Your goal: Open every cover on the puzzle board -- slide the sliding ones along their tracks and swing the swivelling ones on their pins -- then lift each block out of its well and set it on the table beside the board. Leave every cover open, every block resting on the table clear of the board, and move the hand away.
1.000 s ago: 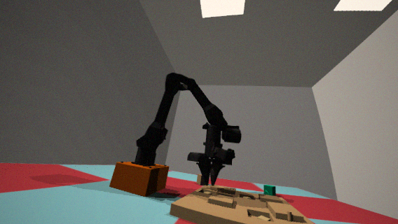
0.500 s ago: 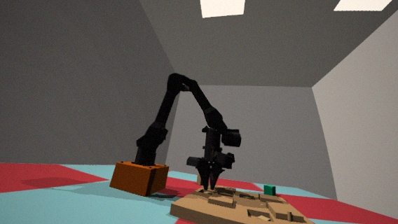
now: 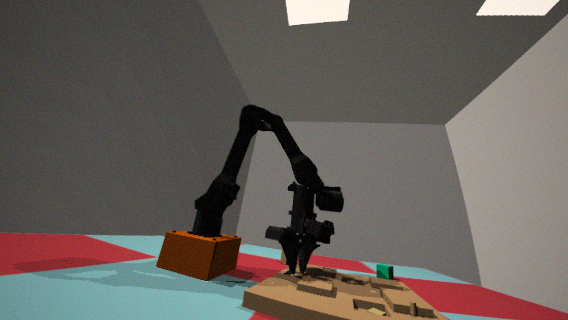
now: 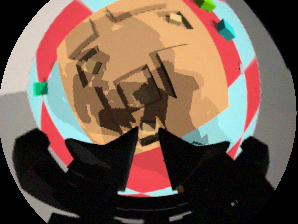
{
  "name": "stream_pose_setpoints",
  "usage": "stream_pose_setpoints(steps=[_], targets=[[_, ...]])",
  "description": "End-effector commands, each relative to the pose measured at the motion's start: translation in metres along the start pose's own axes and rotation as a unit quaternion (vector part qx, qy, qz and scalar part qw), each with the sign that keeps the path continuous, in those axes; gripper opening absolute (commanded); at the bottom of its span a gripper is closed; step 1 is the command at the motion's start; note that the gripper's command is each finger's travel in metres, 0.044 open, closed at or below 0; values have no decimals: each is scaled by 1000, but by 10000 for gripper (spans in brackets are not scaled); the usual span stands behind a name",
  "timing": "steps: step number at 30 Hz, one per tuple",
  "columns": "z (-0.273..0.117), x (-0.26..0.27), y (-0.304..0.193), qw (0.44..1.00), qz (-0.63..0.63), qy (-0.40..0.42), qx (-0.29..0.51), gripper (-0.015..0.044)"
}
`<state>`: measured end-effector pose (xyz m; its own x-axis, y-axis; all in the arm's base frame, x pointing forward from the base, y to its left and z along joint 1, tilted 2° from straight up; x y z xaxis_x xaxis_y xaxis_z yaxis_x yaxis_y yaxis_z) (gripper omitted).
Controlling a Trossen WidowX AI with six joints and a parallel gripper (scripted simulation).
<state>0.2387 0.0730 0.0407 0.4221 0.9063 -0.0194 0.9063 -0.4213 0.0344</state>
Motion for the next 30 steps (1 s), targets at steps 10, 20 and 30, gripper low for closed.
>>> stream_pose_setpoints(steps=[10, 20, 30], targets=[[11, -1, -2, 1000, -1, -1, 3, 144], [8, 0, 0, 1000, 1, 0, 0, 90], [2, 0, 0, 1000, 0, 0, 0, 80]])
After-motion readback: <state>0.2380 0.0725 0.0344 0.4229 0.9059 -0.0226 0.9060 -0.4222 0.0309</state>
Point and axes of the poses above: the point midway between the two fingers, 35 mm back from their tips, its own z axis out along the fingers, its own x axis across the jaws, y = z × x, the point moved 6 cm from there along -z, back along the fingers, and after that the axes turned 5 degrees about -z, right-handed, at the moved point
